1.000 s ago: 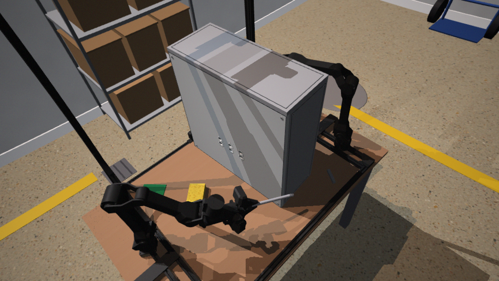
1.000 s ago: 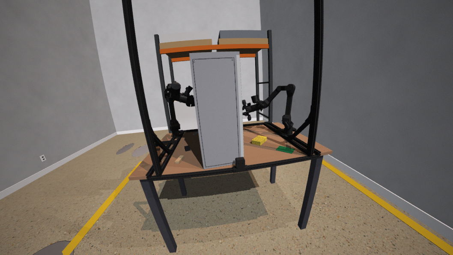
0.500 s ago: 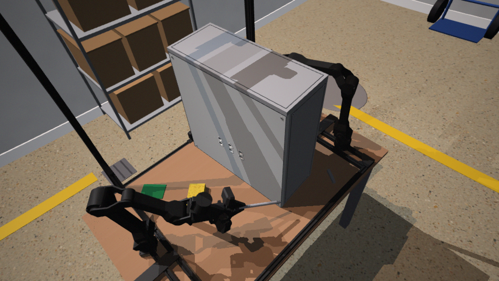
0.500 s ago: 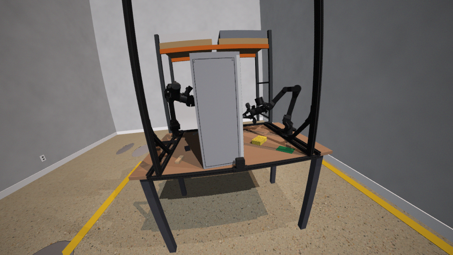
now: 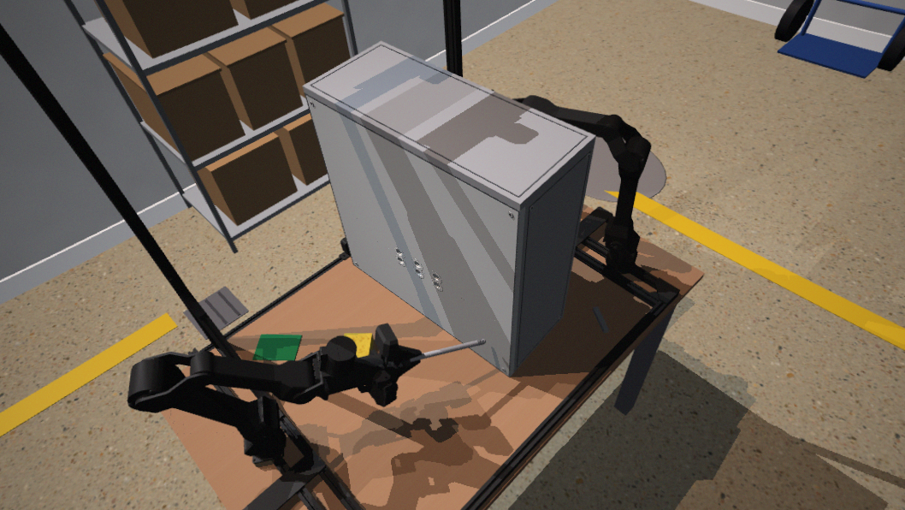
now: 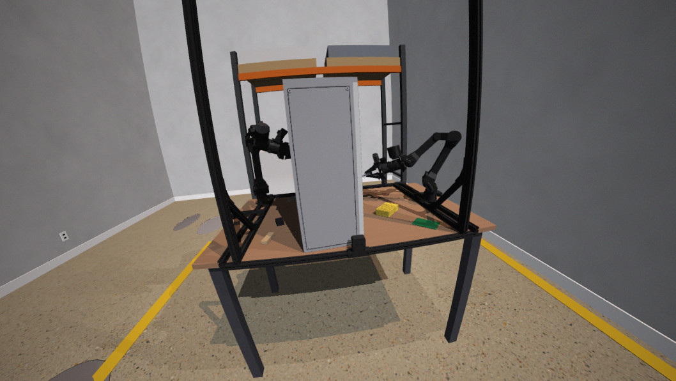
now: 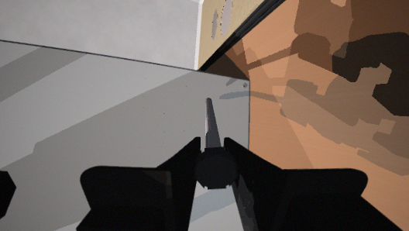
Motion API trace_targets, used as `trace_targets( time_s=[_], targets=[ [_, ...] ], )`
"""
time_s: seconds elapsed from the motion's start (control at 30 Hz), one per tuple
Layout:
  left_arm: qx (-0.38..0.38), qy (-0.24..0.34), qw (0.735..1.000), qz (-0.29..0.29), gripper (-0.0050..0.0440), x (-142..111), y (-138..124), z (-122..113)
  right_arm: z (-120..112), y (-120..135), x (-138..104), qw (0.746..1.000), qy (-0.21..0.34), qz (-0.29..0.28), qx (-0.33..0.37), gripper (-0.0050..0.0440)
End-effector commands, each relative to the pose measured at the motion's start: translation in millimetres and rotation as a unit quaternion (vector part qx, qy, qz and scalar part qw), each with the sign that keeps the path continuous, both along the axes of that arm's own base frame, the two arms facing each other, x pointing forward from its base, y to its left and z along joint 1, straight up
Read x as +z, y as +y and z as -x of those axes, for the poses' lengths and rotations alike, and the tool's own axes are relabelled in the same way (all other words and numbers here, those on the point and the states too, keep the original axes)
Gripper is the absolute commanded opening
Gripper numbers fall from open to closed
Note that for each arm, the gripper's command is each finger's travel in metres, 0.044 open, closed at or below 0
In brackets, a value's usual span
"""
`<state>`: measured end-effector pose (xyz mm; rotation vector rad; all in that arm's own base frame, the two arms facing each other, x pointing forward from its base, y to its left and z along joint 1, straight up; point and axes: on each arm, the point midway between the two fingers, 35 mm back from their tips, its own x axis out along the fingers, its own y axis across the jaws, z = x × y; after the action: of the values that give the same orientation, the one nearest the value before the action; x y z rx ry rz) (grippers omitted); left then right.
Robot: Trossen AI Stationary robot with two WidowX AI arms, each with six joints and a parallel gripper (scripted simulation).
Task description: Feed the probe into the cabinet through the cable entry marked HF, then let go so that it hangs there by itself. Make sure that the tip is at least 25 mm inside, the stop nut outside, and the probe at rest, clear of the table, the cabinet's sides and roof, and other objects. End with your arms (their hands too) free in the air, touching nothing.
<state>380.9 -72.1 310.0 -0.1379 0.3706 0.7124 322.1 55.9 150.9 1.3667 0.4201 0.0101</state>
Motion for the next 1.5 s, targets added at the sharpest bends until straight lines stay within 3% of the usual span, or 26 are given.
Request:
trace_targets(
  time_s=[0.0,0.4,0.63,1.17,1.47],
  targets=[
    [0.002,-0.002,1.000,0.000,0.0440,0.9,0.5,0.5,13.6,10.3,-0.2,1.000,-0.011,-0.001,0.012,0.0000],
    [0.002,-0.002,1.000,0.000,0.0440,0.9,0.5,0.5,40.3,32.3,2.0,0.998,-0.035,-0.010,0.047,0.0000],
    [0.002,-0.002,1.000,0.000,0.0440,0.9,0.5,0.5,66.0,56.6,2.5,0.993,-0.061,-0.014,0.104,0.0000],
    [0.002,-0.002,1.000,0.000,0.0440,0.9,0.5,0.5,120.6,101.8,13.4,0.963,-0.107,-0.099,0.228,0.0000],
    [0.002,-0.002,1.000,0.000,0.0440,0.9,0.5,0.5,111.5,88.0,10.6,0.970,-0.090,-0.129,0.188,0.0000]
  ],
)
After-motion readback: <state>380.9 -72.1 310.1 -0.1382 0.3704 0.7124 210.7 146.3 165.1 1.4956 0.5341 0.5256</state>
